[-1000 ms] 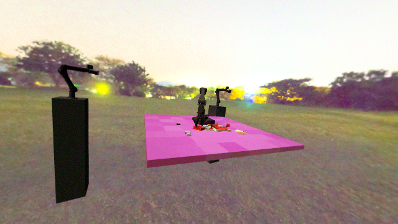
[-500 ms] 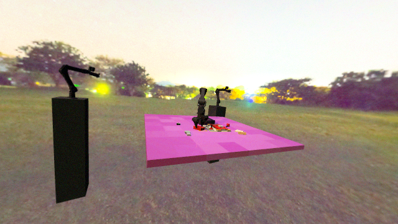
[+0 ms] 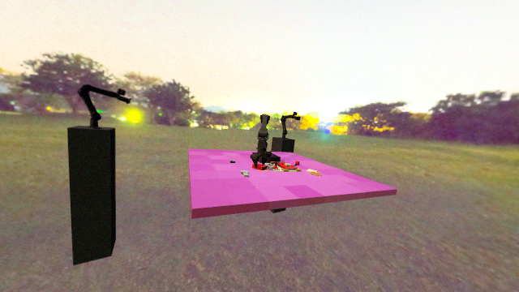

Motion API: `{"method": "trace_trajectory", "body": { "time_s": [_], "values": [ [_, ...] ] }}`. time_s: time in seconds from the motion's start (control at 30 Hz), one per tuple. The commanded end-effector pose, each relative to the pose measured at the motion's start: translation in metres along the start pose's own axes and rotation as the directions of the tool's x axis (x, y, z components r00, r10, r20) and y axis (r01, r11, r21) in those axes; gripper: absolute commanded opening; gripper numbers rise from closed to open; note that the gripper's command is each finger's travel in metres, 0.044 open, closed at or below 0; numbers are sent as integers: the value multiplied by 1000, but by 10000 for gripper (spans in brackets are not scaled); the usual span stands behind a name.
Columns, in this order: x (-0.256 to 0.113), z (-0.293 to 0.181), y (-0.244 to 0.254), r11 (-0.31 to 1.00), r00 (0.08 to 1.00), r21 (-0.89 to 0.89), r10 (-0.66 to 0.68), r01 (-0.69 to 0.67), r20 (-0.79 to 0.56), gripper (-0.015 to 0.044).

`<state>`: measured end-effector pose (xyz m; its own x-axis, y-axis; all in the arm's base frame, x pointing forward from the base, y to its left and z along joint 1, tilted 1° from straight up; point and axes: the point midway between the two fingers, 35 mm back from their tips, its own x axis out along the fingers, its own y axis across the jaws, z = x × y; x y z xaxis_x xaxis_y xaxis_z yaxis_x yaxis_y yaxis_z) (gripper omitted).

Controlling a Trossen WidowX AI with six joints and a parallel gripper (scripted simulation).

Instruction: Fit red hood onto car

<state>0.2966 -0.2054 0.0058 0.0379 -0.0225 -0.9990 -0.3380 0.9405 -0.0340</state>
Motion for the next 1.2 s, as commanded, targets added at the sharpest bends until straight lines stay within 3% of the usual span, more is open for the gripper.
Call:
{"method": "trace_trajectory", "body": {
  "time_s": [0.0, 0.17, 0.27, 0.6, 0.97, 1.17],
  "values": [
    [2, 0, 0, 1000, 1000, 3, -3, 3, -3, 440],
    [5, 0, 0, 1000, 1000, 3, -3, 3, -3, 440],
    [3, 0, 0, 1000, 1000, 2, 0, 0, 0, 361],
    [3, 0, 0, 1000, 1000, 2, 0, 0, 0, 295],
    [-12, 0, 0, 1000, 1000, 3, 2, -2, 0, 6],
    [-28, 0, 0, 1000, 1000, 3, 2, -2, 0, 0]
  ]
}}
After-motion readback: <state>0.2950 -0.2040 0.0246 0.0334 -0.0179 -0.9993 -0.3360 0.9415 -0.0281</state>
